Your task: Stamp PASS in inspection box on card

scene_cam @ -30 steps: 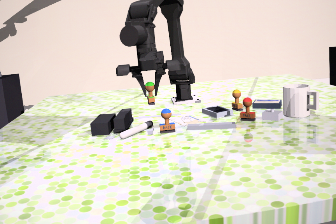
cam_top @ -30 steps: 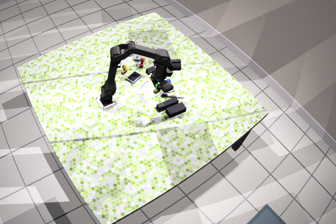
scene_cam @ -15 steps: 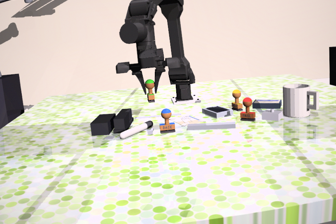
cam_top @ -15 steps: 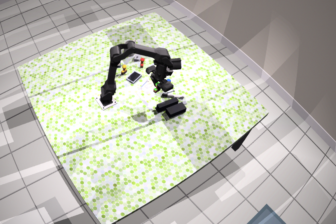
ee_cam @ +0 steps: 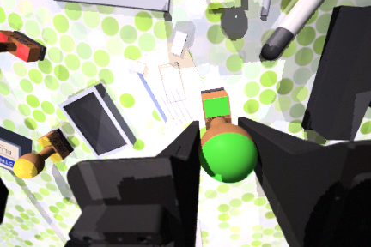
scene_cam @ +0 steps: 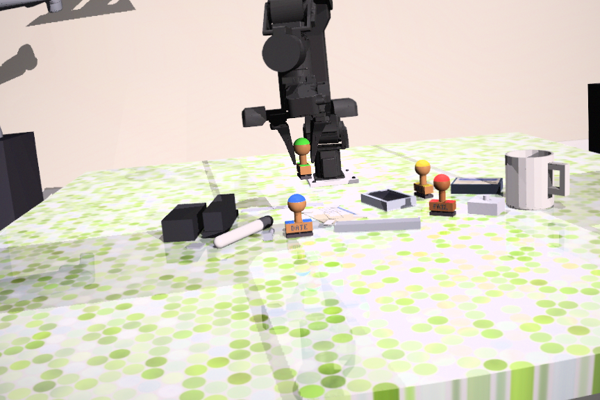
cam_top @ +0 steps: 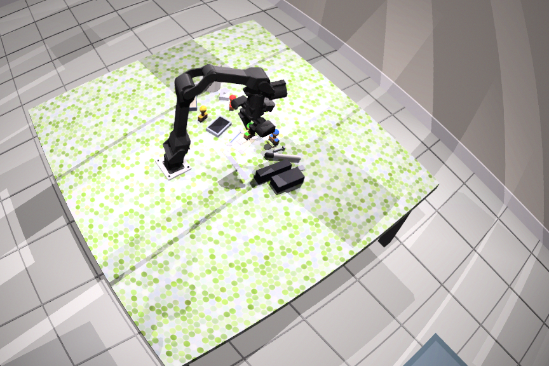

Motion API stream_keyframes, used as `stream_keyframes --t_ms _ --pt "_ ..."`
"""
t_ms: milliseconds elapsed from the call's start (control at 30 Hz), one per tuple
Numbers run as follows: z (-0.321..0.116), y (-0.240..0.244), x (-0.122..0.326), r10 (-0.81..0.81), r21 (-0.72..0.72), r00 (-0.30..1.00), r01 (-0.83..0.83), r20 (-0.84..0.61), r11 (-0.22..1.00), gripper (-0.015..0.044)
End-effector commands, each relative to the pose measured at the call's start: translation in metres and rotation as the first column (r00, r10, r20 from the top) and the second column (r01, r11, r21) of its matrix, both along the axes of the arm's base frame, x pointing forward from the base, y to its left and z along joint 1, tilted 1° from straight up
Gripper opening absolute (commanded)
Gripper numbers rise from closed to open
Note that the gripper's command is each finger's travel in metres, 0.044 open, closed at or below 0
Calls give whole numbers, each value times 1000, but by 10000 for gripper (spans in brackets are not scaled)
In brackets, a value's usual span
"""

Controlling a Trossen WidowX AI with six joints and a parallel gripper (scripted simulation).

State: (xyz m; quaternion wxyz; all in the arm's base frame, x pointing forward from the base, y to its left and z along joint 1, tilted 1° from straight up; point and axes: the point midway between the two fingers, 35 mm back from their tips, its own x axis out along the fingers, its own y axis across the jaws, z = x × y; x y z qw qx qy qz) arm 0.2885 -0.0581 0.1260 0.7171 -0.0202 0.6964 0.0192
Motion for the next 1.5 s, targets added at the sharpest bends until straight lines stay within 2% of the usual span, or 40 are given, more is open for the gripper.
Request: stream_keyframes --t_ms 0,900,1467 --pt "1 18 -1 -2 3 1000 2 2 1000 0" --pt "-1 143 -38 -2 14 1000 2 0 1000 0" --pt "-10 146 -38 -1 15 1000 1 0 1000 0"
